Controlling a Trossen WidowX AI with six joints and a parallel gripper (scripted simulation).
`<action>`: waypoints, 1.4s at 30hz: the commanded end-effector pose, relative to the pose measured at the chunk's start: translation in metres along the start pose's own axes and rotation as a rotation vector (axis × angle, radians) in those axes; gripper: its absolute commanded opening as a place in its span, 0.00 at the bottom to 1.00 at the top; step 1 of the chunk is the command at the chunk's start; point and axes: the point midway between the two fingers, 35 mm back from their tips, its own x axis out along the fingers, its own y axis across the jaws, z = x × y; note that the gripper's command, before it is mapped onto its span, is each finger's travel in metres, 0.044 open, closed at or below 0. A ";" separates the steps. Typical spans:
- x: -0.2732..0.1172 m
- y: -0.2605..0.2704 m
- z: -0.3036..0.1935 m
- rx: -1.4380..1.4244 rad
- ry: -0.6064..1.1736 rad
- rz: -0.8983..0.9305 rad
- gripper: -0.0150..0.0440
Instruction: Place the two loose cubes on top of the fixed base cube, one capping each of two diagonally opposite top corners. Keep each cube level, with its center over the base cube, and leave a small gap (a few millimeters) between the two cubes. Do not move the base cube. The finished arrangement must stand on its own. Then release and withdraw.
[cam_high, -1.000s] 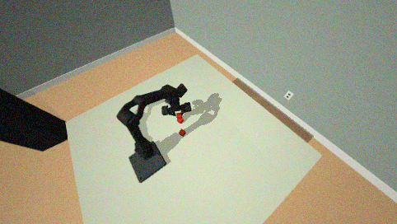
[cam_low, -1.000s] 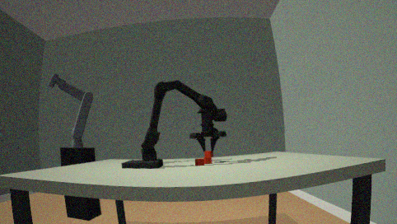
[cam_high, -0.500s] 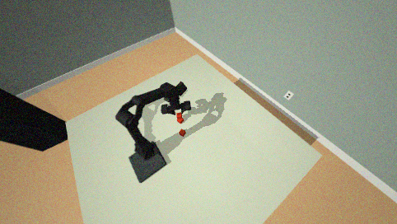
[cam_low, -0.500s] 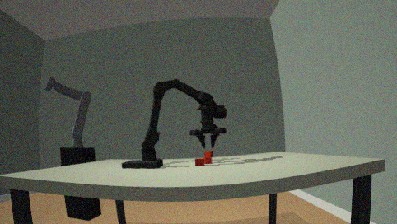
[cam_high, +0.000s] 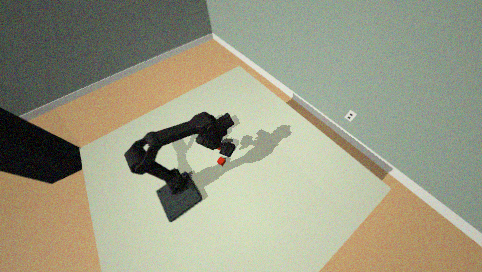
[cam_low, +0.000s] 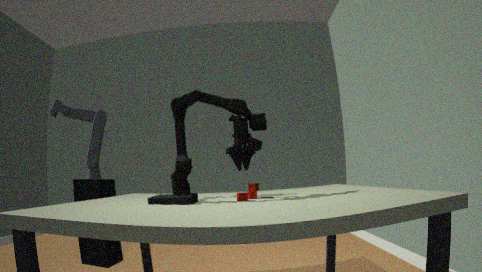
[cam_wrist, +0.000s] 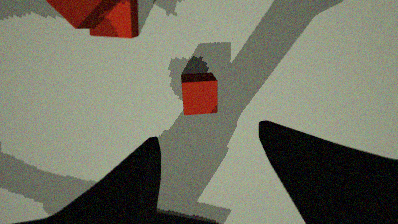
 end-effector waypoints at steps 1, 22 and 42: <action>-0.004 -0.004 -0.011 0.073 0.003 0.000 0.70; 0.071 -0.003 -0.011 0.073 0.003 0.000 0.70; 0.101 -0.004 -0.011 0.073 0.003 0.000 0.70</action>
